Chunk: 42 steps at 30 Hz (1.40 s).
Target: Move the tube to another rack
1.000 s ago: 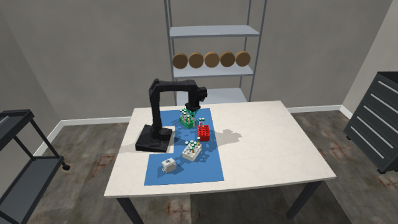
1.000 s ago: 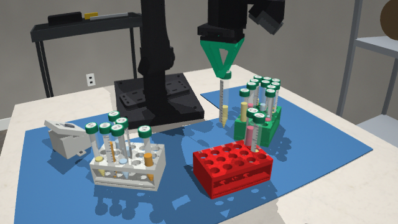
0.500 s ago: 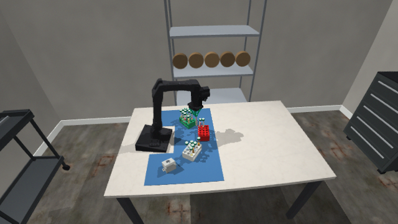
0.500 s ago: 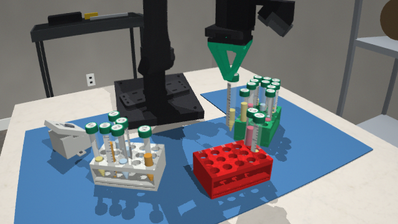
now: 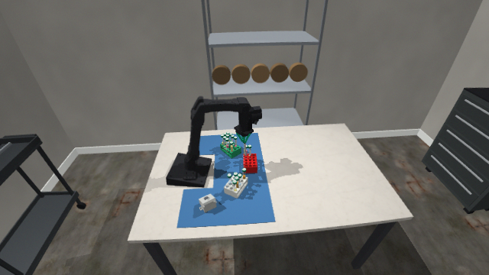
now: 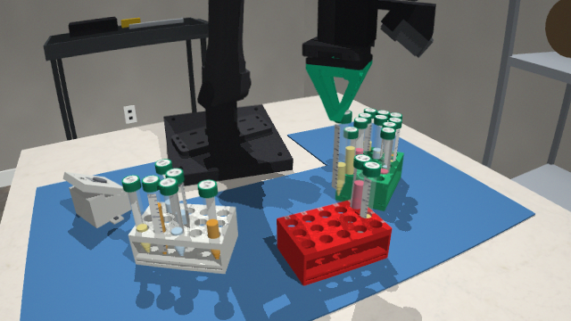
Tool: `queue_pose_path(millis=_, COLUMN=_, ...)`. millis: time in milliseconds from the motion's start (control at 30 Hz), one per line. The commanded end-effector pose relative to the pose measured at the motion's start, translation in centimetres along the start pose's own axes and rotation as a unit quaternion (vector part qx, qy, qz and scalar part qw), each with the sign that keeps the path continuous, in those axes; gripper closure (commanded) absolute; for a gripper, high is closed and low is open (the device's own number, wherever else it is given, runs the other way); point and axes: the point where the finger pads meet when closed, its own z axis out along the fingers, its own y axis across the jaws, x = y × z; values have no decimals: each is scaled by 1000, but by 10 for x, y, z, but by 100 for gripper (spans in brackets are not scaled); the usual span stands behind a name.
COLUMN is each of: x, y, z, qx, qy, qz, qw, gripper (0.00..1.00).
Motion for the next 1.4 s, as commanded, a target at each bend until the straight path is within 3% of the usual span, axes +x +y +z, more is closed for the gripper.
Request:
queue_pose_path(millis=0, x=-5, y=-4, z=-8, qx=6, qy=-12, qz=-1, qw=1000, gripper=100)
queue_pose_path(millis=600, x=-24, y=-22, z=-9, qx=6, qy=-12, qz=-1, qw=1000, gripper=100)
queue_pose_path(millis=1367, x=-24, y=-22, z=-9, qx=6, qy=-12, qz=-1, qw=1000, gripper=100)
